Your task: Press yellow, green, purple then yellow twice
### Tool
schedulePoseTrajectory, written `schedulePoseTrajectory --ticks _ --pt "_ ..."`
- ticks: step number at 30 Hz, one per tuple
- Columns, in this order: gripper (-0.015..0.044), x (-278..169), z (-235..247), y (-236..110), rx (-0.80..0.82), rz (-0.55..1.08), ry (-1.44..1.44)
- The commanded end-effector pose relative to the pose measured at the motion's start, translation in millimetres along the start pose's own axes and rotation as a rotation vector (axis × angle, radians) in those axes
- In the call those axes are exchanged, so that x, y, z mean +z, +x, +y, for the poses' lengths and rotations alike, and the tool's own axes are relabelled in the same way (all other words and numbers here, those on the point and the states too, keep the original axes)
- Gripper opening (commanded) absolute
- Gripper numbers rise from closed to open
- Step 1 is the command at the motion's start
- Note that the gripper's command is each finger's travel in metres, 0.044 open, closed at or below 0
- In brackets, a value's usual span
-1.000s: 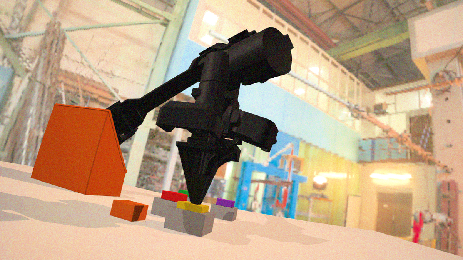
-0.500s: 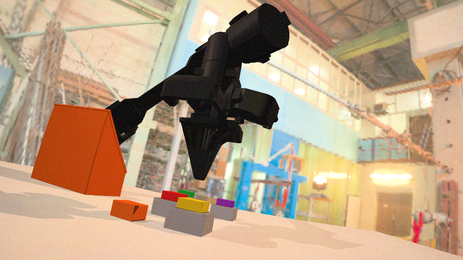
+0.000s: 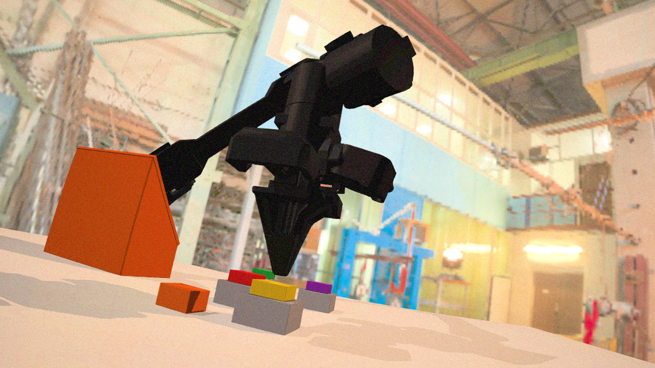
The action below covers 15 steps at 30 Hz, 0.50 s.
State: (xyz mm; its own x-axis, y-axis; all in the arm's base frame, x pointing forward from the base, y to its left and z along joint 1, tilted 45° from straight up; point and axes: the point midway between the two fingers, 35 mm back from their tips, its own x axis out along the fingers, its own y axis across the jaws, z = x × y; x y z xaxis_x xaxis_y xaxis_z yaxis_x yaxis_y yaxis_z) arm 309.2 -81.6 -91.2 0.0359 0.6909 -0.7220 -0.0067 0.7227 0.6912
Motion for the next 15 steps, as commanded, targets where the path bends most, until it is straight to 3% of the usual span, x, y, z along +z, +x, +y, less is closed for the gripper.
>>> schedulePoseTrajectory --ticks 1,15 --pt "0.0020 -3.2 1.6 8.8 0.010 0.007 0.010" --pt "0.0020 -3.5 1.8 14.5 0.010 0.007 0.010"
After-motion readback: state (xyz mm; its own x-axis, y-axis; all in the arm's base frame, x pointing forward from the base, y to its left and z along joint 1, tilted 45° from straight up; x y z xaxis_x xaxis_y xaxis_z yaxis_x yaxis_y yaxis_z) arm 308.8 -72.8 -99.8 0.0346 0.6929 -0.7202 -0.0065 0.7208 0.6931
